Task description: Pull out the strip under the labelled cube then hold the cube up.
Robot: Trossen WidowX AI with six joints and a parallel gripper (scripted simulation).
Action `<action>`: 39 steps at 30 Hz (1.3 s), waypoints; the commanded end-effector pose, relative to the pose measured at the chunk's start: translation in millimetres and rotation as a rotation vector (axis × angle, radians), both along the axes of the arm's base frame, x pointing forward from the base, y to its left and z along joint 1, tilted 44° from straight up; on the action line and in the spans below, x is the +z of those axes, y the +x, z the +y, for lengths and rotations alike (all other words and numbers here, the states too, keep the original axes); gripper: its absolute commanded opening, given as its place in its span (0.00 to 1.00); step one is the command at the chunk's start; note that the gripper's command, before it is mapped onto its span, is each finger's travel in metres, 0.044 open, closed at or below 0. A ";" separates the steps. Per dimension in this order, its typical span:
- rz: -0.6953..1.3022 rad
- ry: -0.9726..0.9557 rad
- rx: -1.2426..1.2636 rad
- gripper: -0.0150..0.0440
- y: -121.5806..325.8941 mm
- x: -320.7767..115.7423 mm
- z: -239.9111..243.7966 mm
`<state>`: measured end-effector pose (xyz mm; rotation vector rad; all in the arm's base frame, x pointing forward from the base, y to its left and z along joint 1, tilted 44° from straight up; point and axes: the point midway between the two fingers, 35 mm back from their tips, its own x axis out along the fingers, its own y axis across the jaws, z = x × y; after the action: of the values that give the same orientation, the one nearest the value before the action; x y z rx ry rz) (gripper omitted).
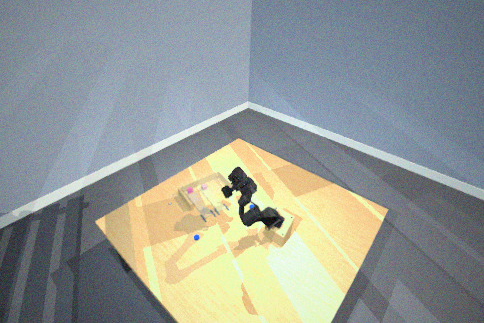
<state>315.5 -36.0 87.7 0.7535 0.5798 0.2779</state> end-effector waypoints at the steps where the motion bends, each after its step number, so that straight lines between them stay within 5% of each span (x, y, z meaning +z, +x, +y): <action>1: -0.053 -0.034 0.010 0.93 -4.0 -2.1 -14.3; 17: -0.053 -0.034 0.010 0.93 -4.0 -2.1 -14.3; 32: 0.488 0.072 0.269 0.26 62.9 -41.1 33.6; 39: 0.790 0.077 0.435 0.25 67.7 -55.5 75.4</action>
<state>377.2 2.5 43.1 0.8359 1.1833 0.3689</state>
